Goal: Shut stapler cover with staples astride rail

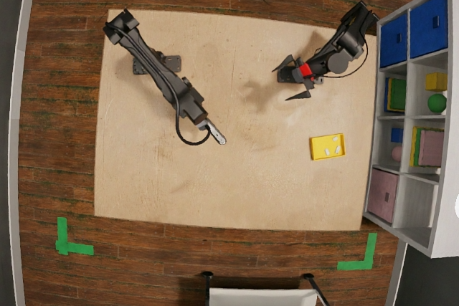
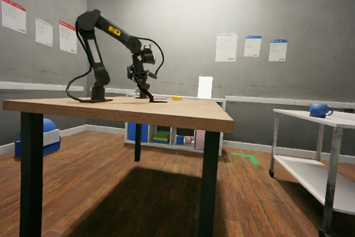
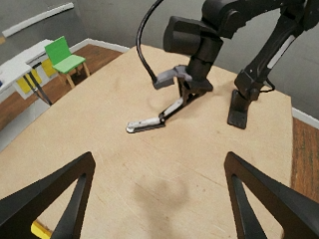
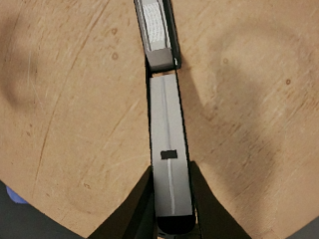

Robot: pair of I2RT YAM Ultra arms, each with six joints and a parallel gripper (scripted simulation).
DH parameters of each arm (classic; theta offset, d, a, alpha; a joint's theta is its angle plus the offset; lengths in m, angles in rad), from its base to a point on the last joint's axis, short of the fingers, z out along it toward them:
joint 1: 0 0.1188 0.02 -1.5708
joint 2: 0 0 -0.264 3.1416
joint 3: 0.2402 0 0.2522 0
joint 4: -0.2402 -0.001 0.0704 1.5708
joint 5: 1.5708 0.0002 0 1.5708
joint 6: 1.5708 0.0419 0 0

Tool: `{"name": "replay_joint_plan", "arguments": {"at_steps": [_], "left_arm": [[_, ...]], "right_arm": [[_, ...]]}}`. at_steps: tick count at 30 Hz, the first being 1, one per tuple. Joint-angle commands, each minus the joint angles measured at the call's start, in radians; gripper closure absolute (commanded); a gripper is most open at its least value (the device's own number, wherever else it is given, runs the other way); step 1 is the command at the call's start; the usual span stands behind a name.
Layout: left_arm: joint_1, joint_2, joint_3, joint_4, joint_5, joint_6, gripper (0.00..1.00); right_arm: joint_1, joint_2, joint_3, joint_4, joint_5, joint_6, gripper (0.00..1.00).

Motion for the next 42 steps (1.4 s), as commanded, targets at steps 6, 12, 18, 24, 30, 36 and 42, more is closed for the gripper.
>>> {"name": "replay_joint_plan", "arguments": {"at_steps": [6,12,18,24,30,36,42], "left_arm": [[-0.008,-0.01,-0.001,-0.012,0.006,0.007,0.0],[-0.008,-0.01,-0.001,-0.012,0.006,0.007,0.0],[-0.008,-0.01,-0.001,-0.012,0.006,0.007,0.0],[-0.008,-0.01,-0.001,-0.012,0.006,0.007,0.0],[-0.008,-0.01,-0.001,-0.012,0.006,0.007,0.0],[-0.008,-0.01,-0.001,-0.012,0.006,0.007,0.0],[-0.008,-0.01,-0.001,-0.012,0.006,0.007,0.0]], "right_arm": [[-0.003,0.03,0.035,-0.029,-0.004,0.004,1.0],[-0.003,0.121,0.134,-0.114,-0.003,0.004,1.0],[-0.003,0.185,0.204,-0.174,-0.003,0.004,1.0],[-0.003,0.277,0.307,-0.262,-0.003,0.004,1.0],[-0.002,0.372,0.413,-0.352,-0.003,0.004,1.0],[-0.002,0.436,0.487,-0.415,-0.003,0.004,1.0],[-0.002,0.51,0.571,-0.486,-0.003,0.004,1.0]]}}
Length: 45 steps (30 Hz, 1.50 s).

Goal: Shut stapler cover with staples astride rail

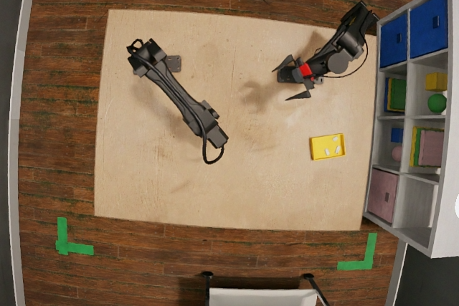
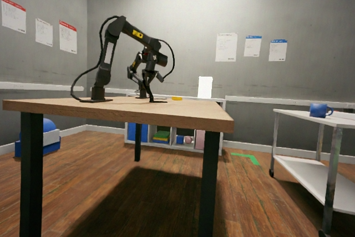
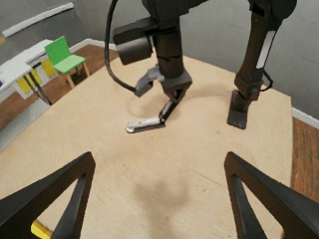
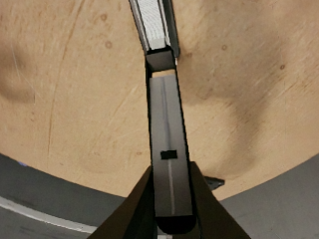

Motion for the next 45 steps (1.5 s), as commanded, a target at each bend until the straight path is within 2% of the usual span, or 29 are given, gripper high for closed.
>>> {"name": "replay_joint_plan", "arguments": {"at_steps": [1,8,12,13,21,22,23,26,31,32,35,37,40,42,45], "left_arm": [[-0.008,-0.01,-0.001,-0.012,0.006,0.007,0.0],[-0.008,-0.01,-0.001,-0.012,0.006,0.007,0.0],[-0.008,-0.01,-0.001,-0.012,0.006,0.007,0.0],[-0.008,-0.01,-0.001,-0.012,0.006,0.007,0.0],[-0.008,-0.01,-0.001,-0.012,0.006,0.007,0.0],[-0.008,-0.01,-0.001,-0.012,0.006,0.007,0.0],[-0.008,-0.01,-0.001,-0.012,0.006,0.007,0.0],[-0.008,-0.01,-0.001,-0.012,0.006,0.007,0.0],[-0.008,-0.01,-0.001,-0.012,0.006,0.007,0.0],[-0.008,-0.01,-0.001,-0.012,0.006,0.007,0.0],[-0.008,-0.01,-0.001,-0.012,0.006,0.007,0.0],[-0.008,-0.01,-0.001,-0.012,0.006,0.007,0.0],[-0.008,-0.01,-0.001,-0.012,0.006,0.007,0.0],[-0.008,-0.01,-0.001,-0.012,0.006,0.007,0.0],[-0.008,-0.01,-0.001,-0.012,0.006,0.007,0.0]], "right_arm": [[-0.002,0.029,0.038,-0.033,-0.003,0.004,1.0],[-0.002,0.03,0.039,-0.034,-0.003,0.004,1.0],[-0.002,0.021,0.028,-0.022,-0.003,0.001,0.55],[-0.002,0.021,0.028,-0.022,-0.003,0.001,0.5],[-0.002,0.036,0.106,-0.094,-0.003,0.004,0.5],[-0.002,0.037,0.114,-0.1,-0.003,0.005,0.38],[-0.002,0.039,0.123,-0.108,-0.003,0.005,0.36],[-0.002,0.041,0.139,-0.122,-0.003,0.005,0.36],[-0.002,-0.031,0.194,-0.135,-0.003,0.006,0.36],[-0.001,-0.03,0.196,-0.13,0.004,-0.004,0.47],[0.011,-0.056,0.176,-0.074,0.038,-0.028,0.5],[0.019,-0.095,0.146,-0.036,0.061,-0.044,0.5],[0.025,-0.189,0.077,0.051,0.038,-0.032,0.5],[0.025,-0.189,0.077,0.051,0.038,-0.032,0.5],[0.018,-0.339,-0.06,0.165,0.019,-0.024,0.5]]}}
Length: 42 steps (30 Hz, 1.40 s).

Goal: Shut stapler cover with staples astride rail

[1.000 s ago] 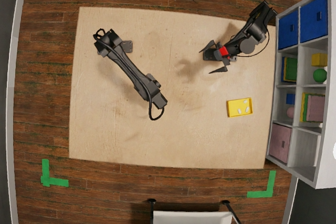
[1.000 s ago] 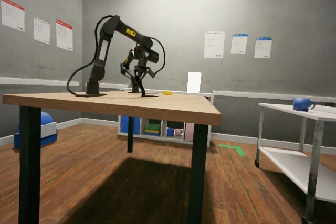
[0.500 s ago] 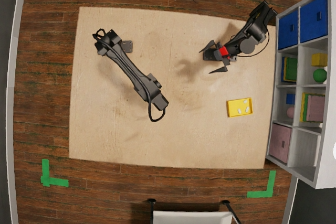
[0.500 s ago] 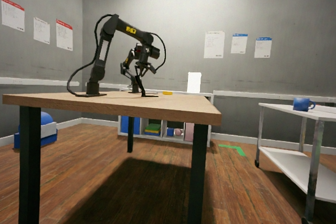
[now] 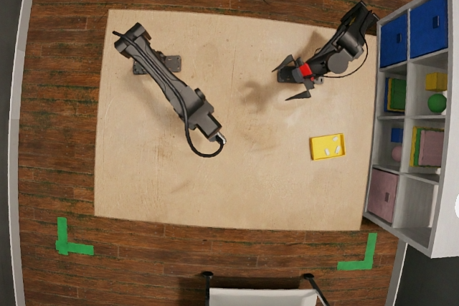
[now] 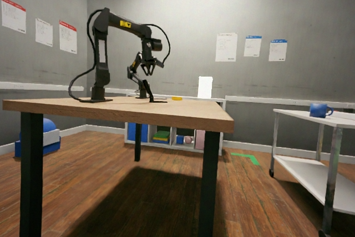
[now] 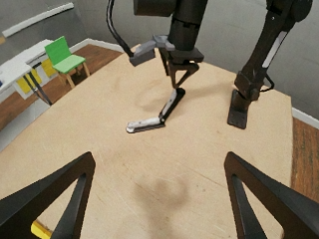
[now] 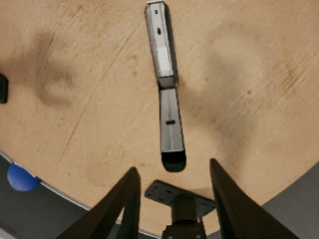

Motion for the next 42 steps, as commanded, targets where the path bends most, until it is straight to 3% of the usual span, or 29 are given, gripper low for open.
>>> {"name": "replay_joint_plan", "arguments": {"at_steps": [1,12,20,36,42], "left_arm": [[-0.008,-0.01,-0.001,-0.012,0.006,0.007,0.0],[-0.008,-0.01,-0.001,-0.012,0.006,0.007,0.0],[-0.008,-0.01,-0.001,-0.012,0.006,0.007,0.0],[-0.008,-0.01,-0.001,-0.012,0.006,0.007,0.0],[-0.008,-0.01,-0.001,-0.012,0.006,0.007,0.0]], "right_arm": [[-0.002,-0.151,-0.125,0.137,-0.015,0.008,0.5],[-0.022,-0.58,-0.533,0.422,-0.039,0.025,0.5],[-0.028,-0.718,-0.668,0.507,-0.046,0.029,0.5],[-0.03,-0.766,-0.715,0.512,-0.043,0.027,0.5],[-0.037,-0.715,-0.721,0.563,-0.047,0.016,0.5]]}}
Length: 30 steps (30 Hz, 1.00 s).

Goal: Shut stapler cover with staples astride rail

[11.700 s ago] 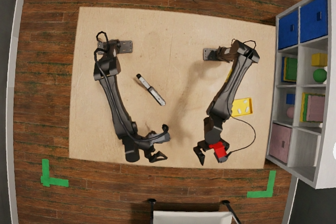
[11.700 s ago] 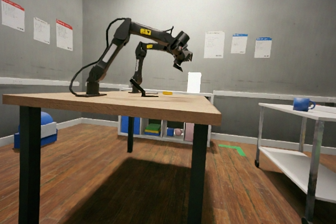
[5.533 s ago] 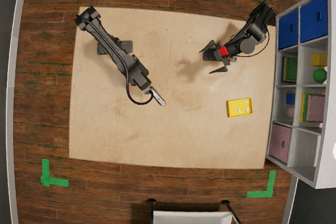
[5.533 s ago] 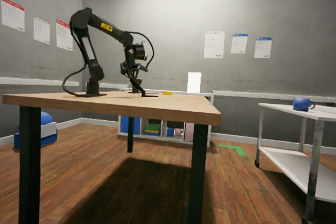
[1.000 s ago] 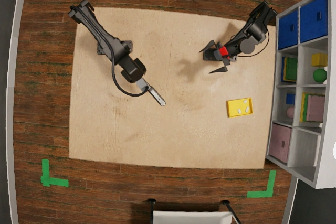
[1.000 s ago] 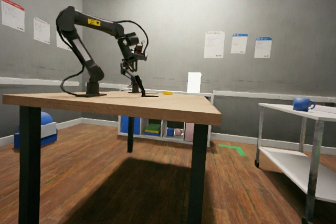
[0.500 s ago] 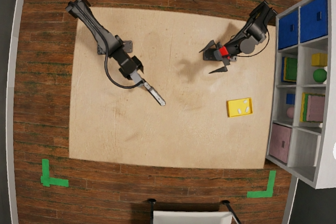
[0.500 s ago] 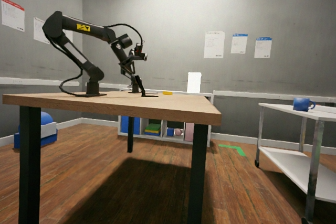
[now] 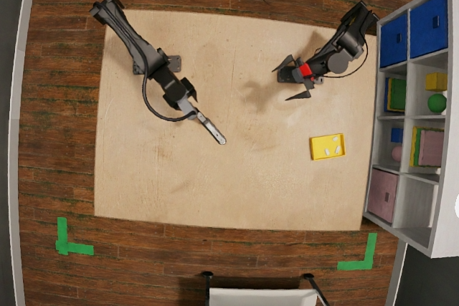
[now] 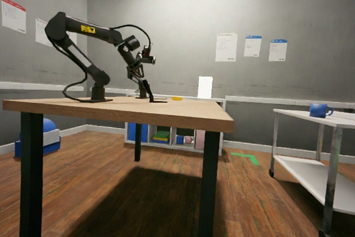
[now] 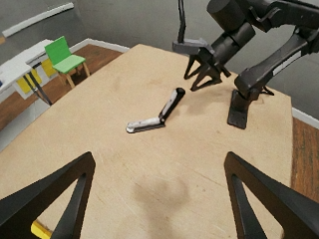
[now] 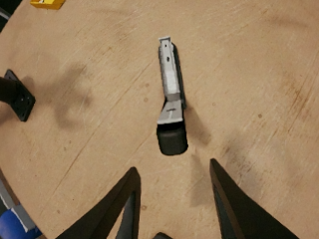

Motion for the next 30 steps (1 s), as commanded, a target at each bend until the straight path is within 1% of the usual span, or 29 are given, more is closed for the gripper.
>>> {"name": "replay_joint_plan", "arguments": {"at_steps": [1,30], "left_arm": [[-0.008,-0.01,-0.001,-0.012,0.006,0.007,0.0],[-0.008,-0.01,-0.001,-0.012,0.006,0.007,0.0]], "right_arm": [[-0.011,0.026,-0.017,0.049,-0.004,-0.005,0.5],[-0.002,0.128,-0.102,0.236,0.002,0.002,0.5]]}}
